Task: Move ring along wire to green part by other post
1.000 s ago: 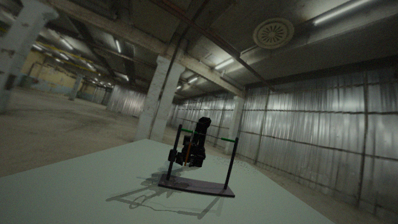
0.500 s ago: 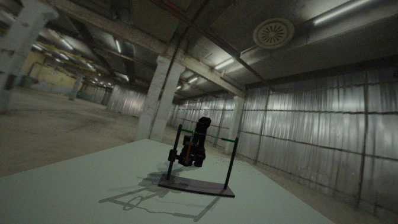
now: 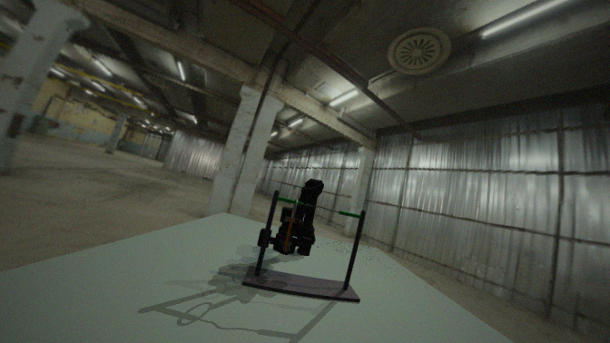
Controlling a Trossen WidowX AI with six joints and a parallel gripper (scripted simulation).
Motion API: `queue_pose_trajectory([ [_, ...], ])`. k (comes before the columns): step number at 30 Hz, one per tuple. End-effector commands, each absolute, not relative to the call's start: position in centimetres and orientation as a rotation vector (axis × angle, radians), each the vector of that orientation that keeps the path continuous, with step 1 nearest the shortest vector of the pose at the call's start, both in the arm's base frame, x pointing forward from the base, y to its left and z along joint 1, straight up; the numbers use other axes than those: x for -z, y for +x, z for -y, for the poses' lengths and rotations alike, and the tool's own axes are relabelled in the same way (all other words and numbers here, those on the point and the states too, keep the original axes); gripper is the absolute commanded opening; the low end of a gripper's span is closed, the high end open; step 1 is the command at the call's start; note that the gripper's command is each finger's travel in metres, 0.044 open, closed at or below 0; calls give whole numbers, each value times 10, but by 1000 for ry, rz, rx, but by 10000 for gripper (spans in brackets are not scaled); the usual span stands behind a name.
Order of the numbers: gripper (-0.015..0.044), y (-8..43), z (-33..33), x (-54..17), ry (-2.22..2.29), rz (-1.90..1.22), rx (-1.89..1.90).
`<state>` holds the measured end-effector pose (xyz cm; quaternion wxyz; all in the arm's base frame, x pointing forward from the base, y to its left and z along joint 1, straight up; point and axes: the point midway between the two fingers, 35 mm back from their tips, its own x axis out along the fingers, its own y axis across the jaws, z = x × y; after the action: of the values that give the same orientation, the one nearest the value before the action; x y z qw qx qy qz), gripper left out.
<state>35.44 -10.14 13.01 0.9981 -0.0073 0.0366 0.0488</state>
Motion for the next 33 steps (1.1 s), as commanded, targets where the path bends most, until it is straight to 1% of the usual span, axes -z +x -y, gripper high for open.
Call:
queue_pose_trajectory([
  [1, -150, 355, 102, -138, -20, -67, -102],
  [7, -150, 354, 101, -151, -20, -67, -107],
  [33, -150, 354, 99, -151, -20, -67, -108],
])
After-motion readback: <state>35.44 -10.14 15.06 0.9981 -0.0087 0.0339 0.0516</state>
